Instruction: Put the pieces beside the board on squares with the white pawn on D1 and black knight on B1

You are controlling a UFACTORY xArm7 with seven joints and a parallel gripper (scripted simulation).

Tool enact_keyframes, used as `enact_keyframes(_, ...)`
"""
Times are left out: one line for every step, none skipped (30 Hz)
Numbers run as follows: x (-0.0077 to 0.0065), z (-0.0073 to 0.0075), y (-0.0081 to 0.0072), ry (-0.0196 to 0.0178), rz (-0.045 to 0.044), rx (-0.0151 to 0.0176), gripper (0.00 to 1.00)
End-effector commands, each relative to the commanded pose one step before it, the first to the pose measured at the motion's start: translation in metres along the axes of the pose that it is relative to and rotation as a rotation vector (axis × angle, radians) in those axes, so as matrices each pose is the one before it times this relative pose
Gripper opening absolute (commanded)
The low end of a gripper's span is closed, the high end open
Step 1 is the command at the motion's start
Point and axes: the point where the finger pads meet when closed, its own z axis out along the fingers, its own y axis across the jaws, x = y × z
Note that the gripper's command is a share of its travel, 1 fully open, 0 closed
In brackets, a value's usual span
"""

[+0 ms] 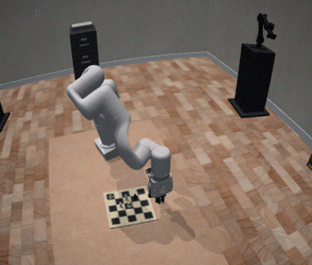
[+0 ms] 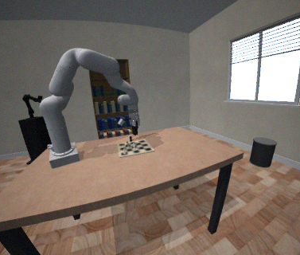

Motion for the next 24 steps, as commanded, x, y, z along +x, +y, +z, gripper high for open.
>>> enact_keyframes(-0.00025,-0.02765,-0.00054,-0.00044,0.00071,-0.00111,0.00)
enact_keyframes(0.00000,-0.00678,0.00000,0.00000,0.00001,0.00000,0.00)
enact_keyframes(0.00000,-0.00605,0.00000,0.00000,0.00000,0.00000,0.00)
enact_keyframes(0.00000,-0.00517,0.00000,0.00000,0.00000,0.00000,0.00)
enact_keyframes(0.00000,-0.00418,0.00000,0.00000,0.00000,0.00000,0.00)
enact_keyframes(0.00000,-0.00313,0.00000,0.00000,0.00000,0.00000,0.00)
enact_keyframes(0.00000,-0.00211,0.00000,0.00000,0.00000,0.00000,0.00)
enact_keyframes(0.00001,-0.00119,0.00000,0.00000,-0.00001,0.00000,0.00)
enact_keyframes(0.00000,-0.00048,0.00000,0.00000,0.00000,0.00000,0.00)
enact_keyframes(0.00000,-0.00007,0.00000,0.00000,0.00000,0.00000,0.00)
enact_keyframes(0.00000,0.00000,0.00000,0.00000,0.00000,0.00000,0.00)
enact_keyframes(0.00000,0.00000,0.00000,0.00000,0.00000,0.00000,0.00)
enact_keyframes(0.00000,0.00000,0.00000,0.00000,0.00000,0.00000,0.00)
enact_keyframes(0.00000,0.00000,0.00000,0.00000,0.00000,0.00000,0.00)
enact_keyframes(0.00000,0.00000,0.00000,0.00000,0.00000,0.00000,0.00)
enact_keyframes(0.00000,0.00000,0.00000,0.00000,0.00000,0.00000,0.00)
enact_keyframes(0.00000,0.00000,0.00000,0.00000,0.00000,0.00000,0.00)
enact_keyframes(0.00000,0.00000,0.00000,0.00000,0.00000,0.00000,0.00)
enact_keyframes(-0.00028,-0.00006,-0.00122,0.00004,0.00260,0.00000,0.00)
enact_keyframes(-0.00155,-0.00035,-0.00685,0.00020,0.01465,0.00001,0.00)
enact_keyframes(-0.00311,-0.00075,-0.01412,0.00033,0.03014,0.00001,0.00)
enact_keyframes(-0.00432,-0.00112,-0.01980,0.00025,0.04218,0.00000,0.00)
enact_keyframes(-0.00483,-0.00134,-0.02193,-0.00001,0.04665,-0.00001,0.00)
enact_keyframes(0.00000,0.00000,0.00000,0.00000,0.00000,0.00000,0.00)
